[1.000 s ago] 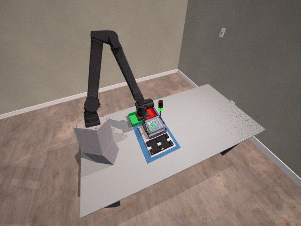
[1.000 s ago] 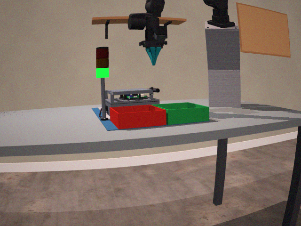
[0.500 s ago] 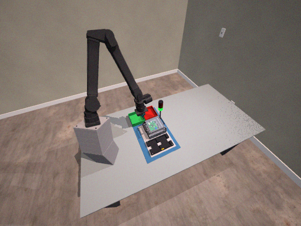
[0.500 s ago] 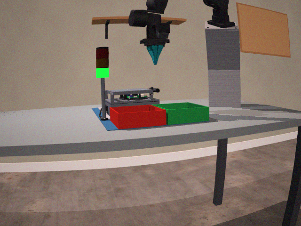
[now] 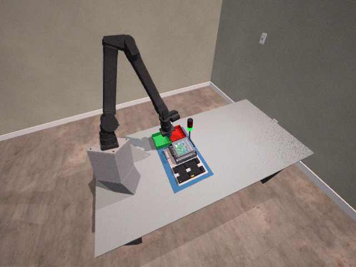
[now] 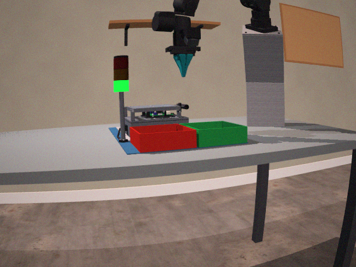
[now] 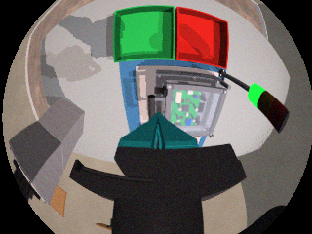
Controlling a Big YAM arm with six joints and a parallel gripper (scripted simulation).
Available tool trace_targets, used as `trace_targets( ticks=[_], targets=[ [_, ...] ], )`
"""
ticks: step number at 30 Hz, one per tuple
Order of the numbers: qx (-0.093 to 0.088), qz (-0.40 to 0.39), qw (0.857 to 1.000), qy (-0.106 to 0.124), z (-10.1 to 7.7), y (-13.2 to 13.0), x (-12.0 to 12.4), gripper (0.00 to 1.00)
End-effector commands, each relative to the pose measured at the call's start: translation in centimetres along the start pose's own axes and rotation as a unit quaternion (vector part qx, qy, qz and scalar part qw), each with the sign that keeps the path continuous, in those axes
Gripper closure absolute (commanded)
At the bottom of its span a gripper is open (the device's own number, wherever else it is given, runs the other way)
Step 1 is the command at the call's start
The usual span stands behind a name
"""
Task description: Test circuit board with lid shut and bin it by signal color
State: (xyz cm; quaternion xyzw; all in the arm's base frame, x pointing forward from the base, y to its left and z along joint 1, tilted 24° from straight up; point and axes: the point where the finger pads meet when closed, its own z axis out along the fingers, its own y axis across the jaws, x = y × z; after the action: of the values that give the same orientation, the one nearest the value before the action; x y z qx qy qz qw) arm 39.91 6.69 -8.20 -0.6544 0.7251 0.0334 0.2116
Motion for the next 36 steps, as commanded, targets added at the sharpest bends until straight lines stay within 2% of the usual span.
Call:
trace_targets(
  ticks=[1,11,14,17,36],
  targets=[
    [0.003,-0.001,1.0,-0.001,1.5,-0.5,-0.4,1.0],
    [0.0,0.0,1.0,-0.001,6.0,-0.1,-0.3,1.0],
    [0.003,0.007,1.0,0.0,6.1,-0.2,0.3,1.0],
    [-0.001,0.0,1.0,-0.002,6.9,0.0,-0.3,1.0],
    [-0.002,0.005,1.0,0.001,7.0,0.4,0.3,1.0]
  ],
)
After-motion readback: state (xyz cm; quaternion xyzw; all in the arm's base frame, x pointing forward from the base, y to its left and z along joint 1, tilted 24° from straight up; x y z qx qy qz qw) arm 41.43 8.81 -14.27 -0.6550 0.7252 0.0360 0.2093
